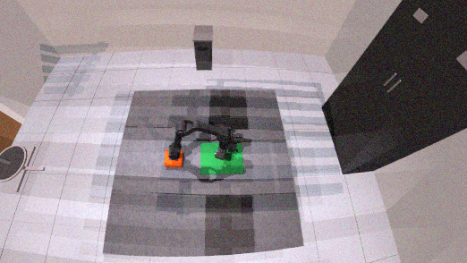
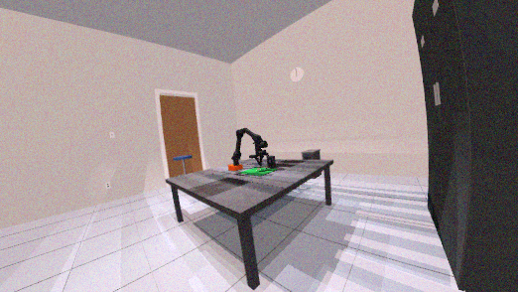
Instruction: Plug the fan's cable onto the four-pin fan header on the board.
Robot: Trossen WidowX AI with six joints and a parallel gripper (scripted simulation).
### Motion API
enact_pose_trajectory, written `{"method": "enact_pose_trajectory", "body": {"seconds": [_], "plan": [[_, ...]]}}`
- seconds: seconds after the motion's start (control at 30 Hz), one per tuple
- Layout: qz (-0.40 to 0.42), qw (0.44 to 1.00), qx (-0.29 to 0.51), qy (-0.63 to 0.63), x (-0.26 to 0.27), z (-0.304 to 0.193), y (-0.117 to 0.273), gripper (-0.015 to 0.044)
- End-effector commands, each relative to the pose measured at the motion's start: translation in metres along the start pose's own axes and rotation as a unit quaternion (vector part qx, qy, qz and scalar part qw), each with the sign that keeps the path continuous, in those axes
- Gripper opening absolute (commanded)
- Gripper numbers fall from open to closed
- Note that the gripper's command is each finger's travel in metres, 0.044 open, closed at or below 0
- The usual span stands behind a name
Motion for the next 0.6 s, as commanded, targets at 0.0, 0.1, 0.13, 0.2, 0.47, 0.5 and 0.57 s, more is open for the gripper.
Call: {"method": "enact_pose_trajectory", "body": {"seconds": [0.0,0.1,0.13,0.2,0.47,0.5,0.57], "plan": [[-0.001,0.997,-0.001,0.079,-0.001,-0.006,0.0,0.0],[-0.001,0.991,-0.001,0.131,-0.002,-0.009,0.0,0.0],[-0.001,0.989,-0.001,0.148,-0.002,-0.01,0.0,0.0],[-0.001,0.983,-0.001,0.182,-0.002,-0.013,0.0,0.0],[-0.001,0.948,0.0,0.317,-0.004,-0.022,-0.001,0.0],[-0.001,0.943,0.0,0.333,-0.004,-0.023,-0.001,0.0],[-0.001,0.931,0.0,0.366,-0.004,-0.025,-0.002,0.0]]}}
Point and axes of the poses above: the point midway between the two fingers, 35 mm back from their tips, its own y axis back along the fingers, its own x axis across the jaws, z = x × y, the point moved 1 cm from there along y, back along the fingers, and after that the axes turned 7 degrees about -y, right-handed, at the moved point
